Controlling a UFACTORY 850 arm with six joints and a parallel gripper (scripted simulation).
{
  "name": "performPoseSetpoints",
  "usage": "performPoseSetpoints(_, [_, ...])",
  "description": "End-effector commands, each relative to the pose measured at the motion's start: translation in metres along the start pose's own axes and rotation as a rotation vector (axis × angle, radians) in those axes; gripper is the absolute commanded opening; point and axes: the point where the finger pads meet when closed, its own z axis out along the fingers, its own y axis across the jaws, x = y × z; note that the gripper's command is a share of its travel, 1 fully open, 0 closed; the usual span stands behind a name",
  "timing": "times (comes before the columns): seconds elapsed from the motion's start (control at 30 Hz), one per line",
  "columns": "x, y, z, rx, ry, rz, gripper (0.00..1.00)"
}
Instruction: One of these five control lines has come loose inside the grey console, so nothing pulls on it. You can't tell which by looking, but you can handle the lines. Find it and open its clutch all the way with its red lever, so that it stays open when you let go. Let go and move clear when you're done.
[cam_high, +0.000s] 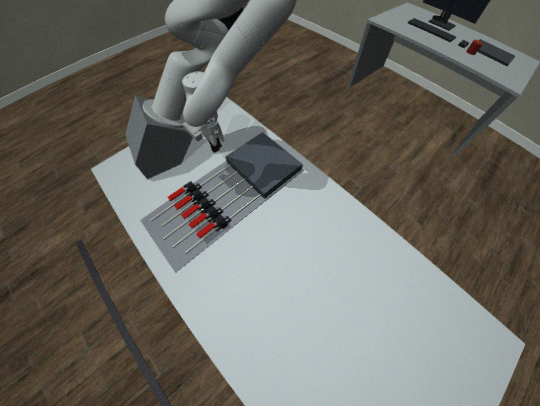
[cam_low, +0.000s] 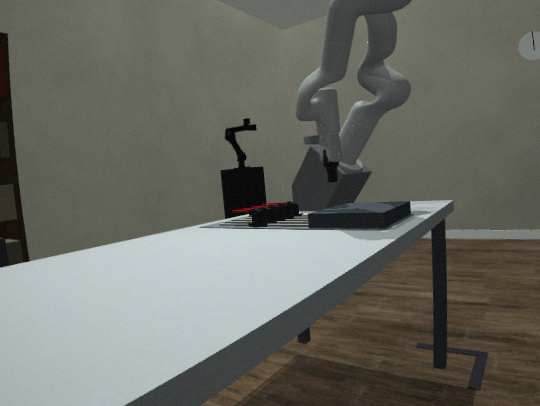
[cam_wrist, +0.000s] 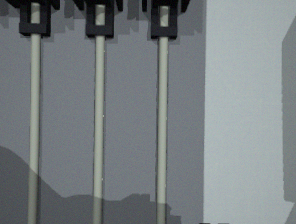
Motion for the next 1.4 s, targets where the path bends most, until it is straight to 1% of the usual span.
performPoseSetpoints(0.0, [0.000, 0.000, 0.000, 0.001, 0.000, 0.000, 0.00])
performPoseSetpoints(1.27, [0.000, 0.000, 0.000, 0.001, 0.000, 0.000, 0.00])
performPoseSetpoints(1.33, [0.005, -0.005, 0.002, 0.001, 0.000, 0.000, 0.00])
performPoseSetpoints(1.37, [0.013, -0.013, 0.007, 0.001, 0.000, 0.000, 0.00])
